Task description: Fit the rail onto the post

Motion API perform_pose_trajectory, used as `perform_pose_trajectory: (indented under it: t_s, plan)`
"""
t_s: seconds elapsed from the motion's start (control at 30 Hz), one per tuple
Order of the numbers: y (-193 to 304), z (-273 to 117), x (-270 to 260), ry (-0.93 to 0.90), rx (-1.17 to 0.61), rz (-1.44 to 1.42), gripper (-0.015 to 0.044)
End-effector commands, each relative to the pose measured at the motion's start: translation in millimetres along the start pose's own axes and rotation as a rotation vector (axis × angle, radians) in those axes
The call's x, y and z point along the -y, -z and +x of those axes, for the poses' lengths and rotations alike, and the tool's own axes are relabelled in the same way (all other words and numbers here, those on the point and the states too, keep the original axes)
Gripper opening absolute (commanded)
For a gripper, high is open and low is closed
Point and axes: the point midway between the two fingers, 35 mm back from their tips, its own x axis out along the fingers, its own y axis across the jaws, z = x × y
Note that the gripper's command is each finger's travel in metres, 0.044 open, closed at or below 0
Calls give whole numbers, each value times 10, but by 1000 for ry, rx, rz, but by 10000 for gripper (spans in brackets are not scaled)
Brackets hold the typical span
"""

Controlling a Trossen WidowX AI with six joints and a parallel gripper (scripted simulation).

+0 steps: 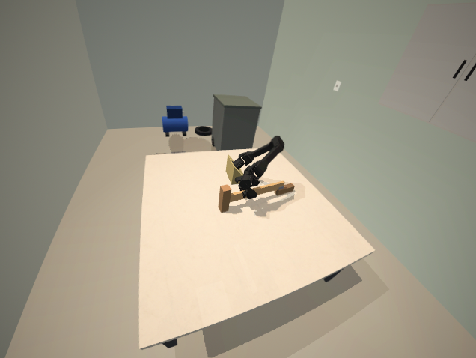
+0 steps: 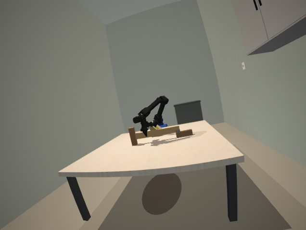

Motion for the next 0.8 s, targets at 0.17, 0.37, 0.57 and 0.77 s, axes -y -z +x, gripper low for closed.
perform_pose_trajectory:
  t_s: [0.17,0.37,0.57,0.77]
  plan:
    - [37,-11,9,4,-3,-2,0]
    - [26,0,1,1,0,0,79]
    - [26,0,1,1,0,0,236]
    - [26,0,1,1,0,0,394]
